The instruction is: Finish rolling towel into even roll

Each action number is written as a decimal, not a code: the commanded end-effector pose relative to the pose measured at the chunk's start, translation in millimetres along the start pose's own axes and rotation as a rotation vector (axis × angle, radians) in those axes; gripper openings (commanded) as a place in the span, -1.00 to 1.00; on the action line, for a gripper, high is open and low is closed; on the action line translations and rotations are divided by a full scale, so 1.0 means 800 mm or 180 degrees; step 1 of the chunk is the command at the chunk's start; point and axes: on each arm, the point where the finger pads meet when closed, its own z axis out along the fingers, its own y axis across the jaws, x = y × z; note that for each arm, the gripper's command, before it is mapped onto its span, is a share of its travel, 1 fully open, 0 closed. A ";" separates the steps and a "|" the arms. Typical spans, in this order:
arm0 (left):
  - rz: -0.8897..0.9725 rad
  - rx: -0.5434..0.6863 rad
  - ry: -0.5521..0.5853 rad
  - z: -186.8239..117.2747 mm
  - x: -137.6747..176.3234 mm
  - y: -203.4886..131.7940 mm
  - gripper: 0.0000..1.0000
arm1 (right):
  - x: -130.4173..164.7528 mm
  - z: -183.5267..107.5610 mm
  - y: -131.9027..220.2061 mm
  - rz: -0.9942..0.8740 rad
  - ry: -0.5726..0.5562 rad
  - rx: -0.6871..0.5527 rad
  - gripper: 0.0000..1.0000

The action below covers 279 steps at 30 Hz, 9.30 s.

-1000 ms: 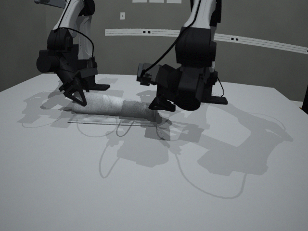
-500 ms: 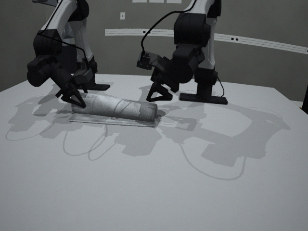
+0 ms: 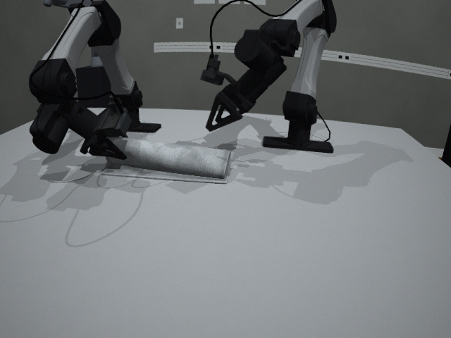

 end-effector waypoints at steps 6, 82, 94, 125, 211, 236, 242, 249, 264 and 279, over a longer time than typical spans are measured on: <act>0.0254 -0.0824 0.0090 0.010 0.000 0.023 0.96 | 0.003 -0.002 0.017 0.0233 0.0007 -0.0330 -0.23; 0.0319 -0.0769 0.0070 0.076 0.050 0.037 -0.22 | 0.010 0.007 0.009 0.0233 0.0007 -0.0330 -0.23; 0.0319 -0.0769 0.0070 0.076 0.050 0.037 -0.22 | 0.005 0.001 0.015 0.0233 0.0007 -0.0330 0.33; 0.0298 -0.0745 0.0071 0.076 0.050 0.037 -0.22 | 0.002 -0.090 0.008 0.0233 0.0007 -0.0330 0.70; -0.1968 0.2025 0.0144 0.064 0.040 0.039 0.70 | 0.002 -0.090 0.008 0.0233 0.0007 -0.0330 0.70; -0.1895 0.1907 0.0186 -0.015 0.053 0.081 0.70 | 0.005 -0.094 0.016 0.0155 0.0036 -0.0218 0.70; -0.1775 0.1714 0.0255 -0.029 0.053 0.070 0.70 | 0.009 -0.101 0.027 0.0029 0.0083 -0.0035 0.70; -0.1461 0.1214 0.0429 -0.065 0.052 0.041 0.70 | 0.020 -0.119 0.057 -0.0298 0.0204 0.0438 0.70; -0.0690 0.0015 0.0826 -0.151 0.051 -0.028 0.70 | 0.047 -0.162 0.129 -0.1086 0.0493 0.1576 0.70; 0.0013 -0.1048 0.1152 -0.227 0.050 -0.090 0.70 | 0.070 -0.201 0.193 -0.1787 0.0747 0.2588 0.70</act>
